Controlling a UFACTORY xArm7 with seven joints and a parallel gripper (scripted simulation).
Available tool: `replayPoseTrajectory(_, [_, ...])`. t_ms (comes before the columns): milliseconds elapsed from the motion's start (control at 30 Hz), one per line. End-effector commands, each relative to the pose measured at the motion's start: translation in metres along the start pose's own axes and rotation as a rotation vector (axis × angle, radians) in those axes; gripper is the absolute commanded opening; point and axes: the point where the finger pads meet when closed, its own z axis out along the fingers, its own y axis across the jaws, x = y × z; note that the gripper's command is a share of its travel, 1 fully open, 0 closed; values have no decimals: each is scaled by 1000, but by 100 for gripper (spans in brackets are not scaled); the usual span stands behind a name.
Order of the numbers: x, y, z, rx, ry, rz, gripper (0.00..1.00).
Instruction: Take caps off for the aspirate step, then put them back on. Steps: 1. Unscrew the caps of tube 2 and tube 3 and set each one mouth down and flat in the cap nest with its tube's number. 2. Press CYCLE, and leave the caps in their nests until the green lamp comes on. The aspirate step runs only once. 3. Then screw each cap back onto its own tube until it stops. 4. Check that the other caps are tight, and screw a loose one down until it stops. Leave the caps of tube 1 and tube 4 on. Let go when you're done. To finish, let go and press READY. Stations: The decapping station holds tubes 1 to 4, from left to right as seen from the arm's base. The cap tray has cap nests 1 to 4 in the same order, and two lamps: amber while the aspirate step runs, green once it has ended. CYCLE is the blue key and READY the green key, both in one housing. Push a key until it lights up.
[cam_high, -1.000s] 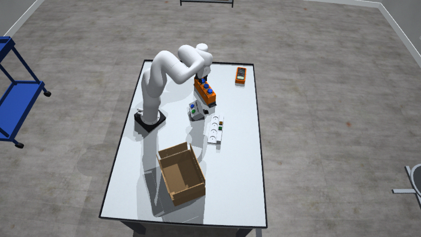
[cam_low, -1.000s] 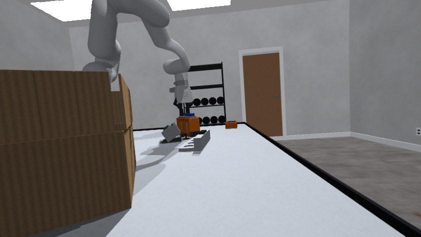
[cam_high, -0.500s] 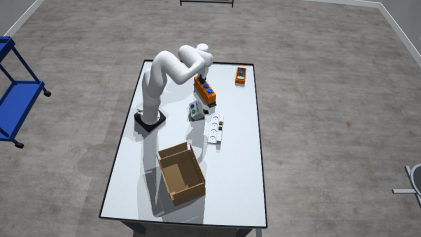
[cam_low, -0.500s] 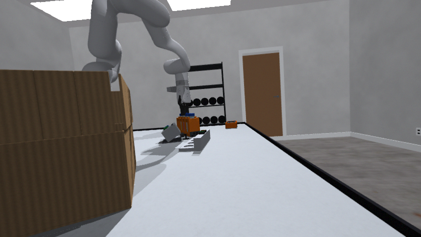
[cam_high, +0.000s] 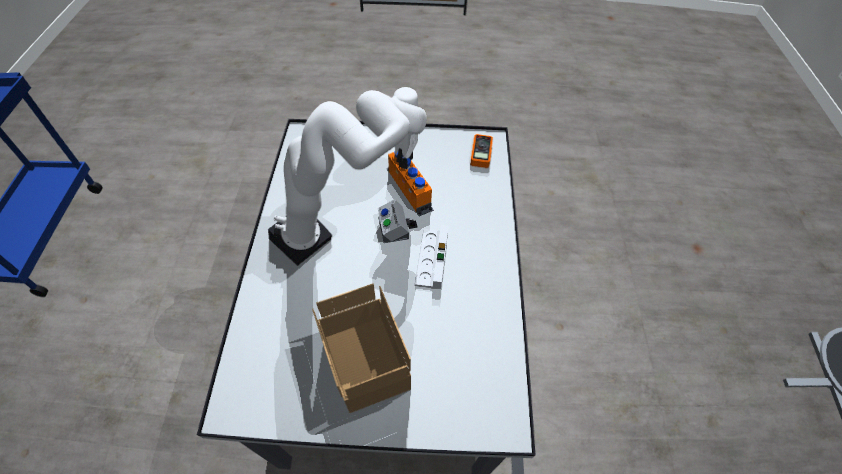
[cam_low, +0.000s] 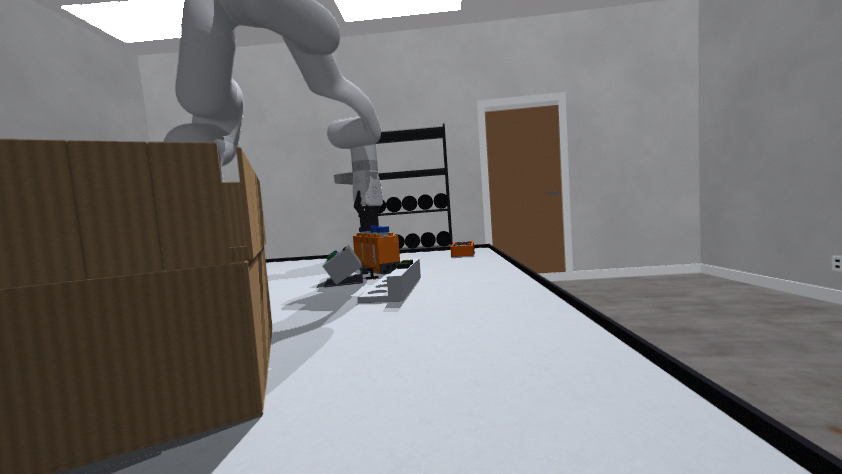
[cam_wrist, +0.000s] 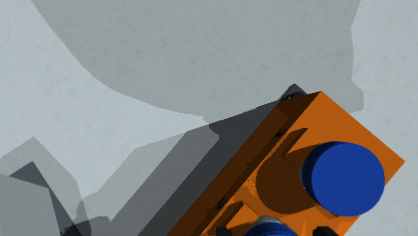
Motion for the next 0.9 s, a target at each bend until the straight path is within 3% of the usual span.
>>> replayPoseTrajectory(0, [0, 2, -2, -5, -5, 255, 46])
replayPoseTrajectory(400, [0, 2, -2, -6, 0, 943, 46])
replayPoseTrajectory(633, [0, 2, -2, -6, -3, 969, 46])
replayPoseTrajectory(667, [0, 2, -2, -6, -3, 969, 0])
replayPoseTrajectory(867, [0, 2, -2, -6, -3, 969, 0])
